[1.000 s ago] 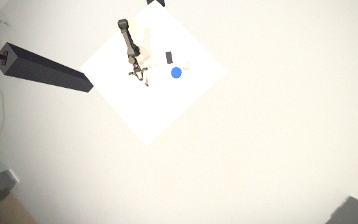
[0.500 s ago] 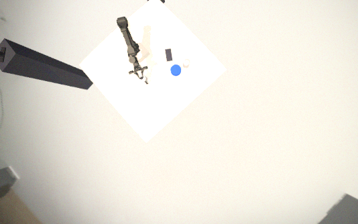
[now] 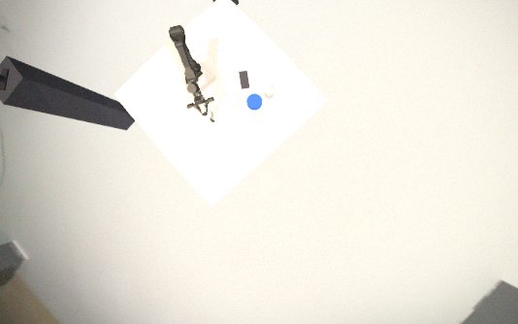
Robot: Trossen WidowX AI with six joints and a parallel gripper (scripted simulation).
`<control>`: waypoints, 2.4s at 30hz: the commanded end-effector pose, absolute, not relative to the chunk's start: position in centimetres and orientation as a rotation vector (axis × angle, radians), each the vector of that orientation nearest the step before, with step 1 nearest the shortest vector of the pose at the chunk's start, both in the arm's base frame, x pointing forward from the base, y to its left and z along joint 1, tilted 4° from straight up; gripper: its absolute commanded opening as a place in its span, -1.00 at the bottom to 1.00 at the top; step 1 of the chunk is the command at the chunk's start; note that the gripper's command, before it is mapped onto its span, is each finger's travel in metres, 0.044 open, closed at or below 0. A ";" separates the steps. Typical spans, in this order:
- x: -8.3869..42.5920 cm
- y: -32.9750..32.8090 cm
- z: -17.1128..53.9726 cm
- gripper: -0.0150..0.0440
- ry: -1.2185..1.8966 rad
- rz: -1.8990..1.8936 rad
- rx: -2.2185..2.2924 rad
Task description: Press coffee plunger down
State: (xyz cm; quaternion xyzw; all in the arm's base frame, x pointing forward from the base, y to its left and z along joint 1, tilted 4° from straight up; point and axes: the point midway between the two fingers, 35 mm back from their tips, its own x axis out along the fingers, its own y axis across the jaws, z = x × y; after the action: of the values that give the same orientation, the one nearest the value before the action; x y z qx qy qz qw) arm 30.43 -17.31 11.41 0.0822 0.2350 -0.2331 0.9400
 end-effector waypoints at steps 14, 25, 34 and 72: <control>30.6 -17.4 10.6 -0.11 0.511 -0.476 0.188; 30.8 -17.5 10.6 -0.11 0.511 -0.476 0.188; 30.9 -17.5 11.0 -0.11 0.498 -0.475 0.174; 25.7 -15.7 18.7 1.00 0.515 -0.484 0.190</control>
State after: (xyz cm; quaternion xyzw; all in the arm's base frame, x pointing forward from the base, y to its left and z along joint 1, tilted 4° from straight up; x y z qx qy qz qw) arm 26.35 -16.05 18.45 0.0931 0.2455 -0.2396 0.9347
